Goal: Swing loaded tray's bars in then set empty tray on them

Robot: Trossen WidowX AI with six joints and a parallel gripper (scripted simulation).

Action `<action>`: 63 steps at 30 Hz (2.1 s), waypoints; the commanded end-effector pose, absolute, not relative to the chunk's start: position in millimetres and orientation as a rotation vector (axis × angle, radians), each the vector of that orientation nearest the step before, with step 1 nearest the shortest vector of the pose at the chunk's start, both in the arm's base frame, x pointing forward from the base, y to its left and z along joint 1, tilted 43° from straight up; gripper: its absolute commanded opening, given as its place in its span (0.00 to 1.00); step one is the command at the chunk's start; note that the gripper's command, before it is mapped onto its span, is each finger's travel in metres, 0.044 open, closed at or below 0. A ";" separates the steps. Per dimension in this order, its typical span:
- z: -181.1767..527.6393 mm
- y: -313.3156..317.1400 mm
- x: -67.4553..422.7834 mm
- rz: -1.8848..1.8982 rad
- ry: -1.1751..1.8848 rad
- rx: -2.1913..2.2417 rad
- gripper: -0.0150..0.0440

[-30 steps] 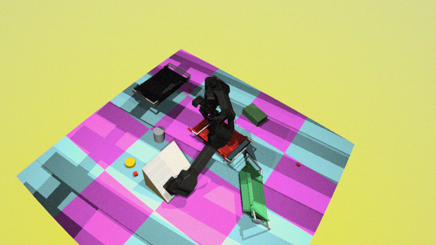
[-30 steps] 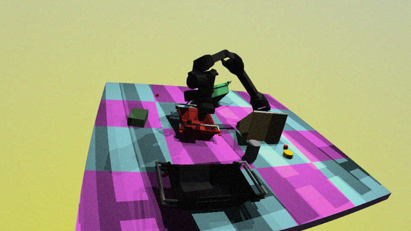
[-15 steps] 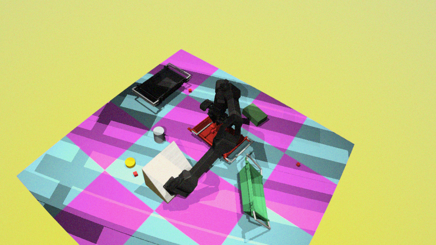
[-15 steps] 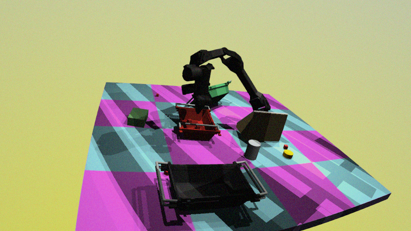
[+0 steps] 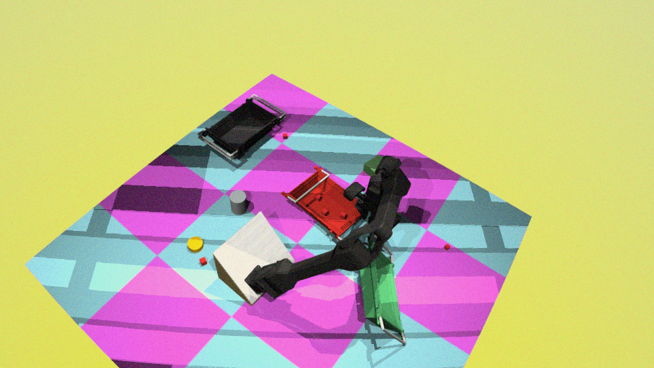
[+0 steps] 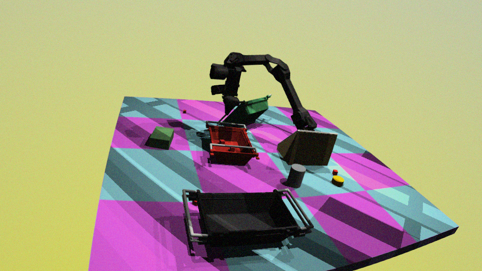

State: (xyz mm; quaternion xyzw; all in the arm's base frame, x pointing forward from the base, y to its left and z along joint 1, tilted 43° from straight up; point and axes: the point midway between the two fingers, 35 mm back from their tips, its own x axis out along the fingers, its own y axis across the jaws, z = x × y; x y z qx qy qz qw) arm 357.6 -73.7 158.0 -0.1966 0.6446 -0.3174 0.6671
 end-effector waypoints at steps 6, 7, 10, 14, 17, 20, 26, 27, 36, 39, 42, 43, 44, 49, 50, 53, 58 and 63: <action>148.1 -77.3 355.7 -0.704 1.478 -0.468 0.39; 146.1 -79.1 355.8 -0.704 1.477 -0.468 0.39; 138.5 -86.1 355.9 -0.704 1.477 -0.468 0.39; 128.0 -96.0 355.5 -0.704 1.477 -0.468 0.39; 120.3 -103.4 354.7 -0.705 1.477 -0.469 0.39; 112.7 -110.8 353.4 -0.706 1.476 -0.470 0.39; 109.3 -113.3 352.8 -0.706 1.476 -0.470 0.39; 110.0 -111.3 353.1 -0.706 1.476 -0.470 0.39; 116.0 -77.0 357.3 -0.705 1.477 -0.468 0.39; 111.9 -68.0 358.7 -0.704 1.477 -0.468 0.39; 106.3 -61.0 360.0 -0.704 1.477 -0.468 0.39; 103.5 -58.5 360.5 -0.704 1.477 -0.468 0.39; 99.7 -55.9 361.1 -0.704 1.477 -0.468 0.39; 76.8 -50.1 363.3 -0.704 1.477 -0.467 0.39; 72.4 -50.2 363.6 -0.704 1.477 -0.467 0.39; 68.8 -49.9 363.8 -0.704 1.477 -0.467 0.39; 81.3 -39.9 365.7 -0.703 1.477 -0.466 0.39; 102.8 -23.5 366.7 -0.702 1.478 -0.466 0.39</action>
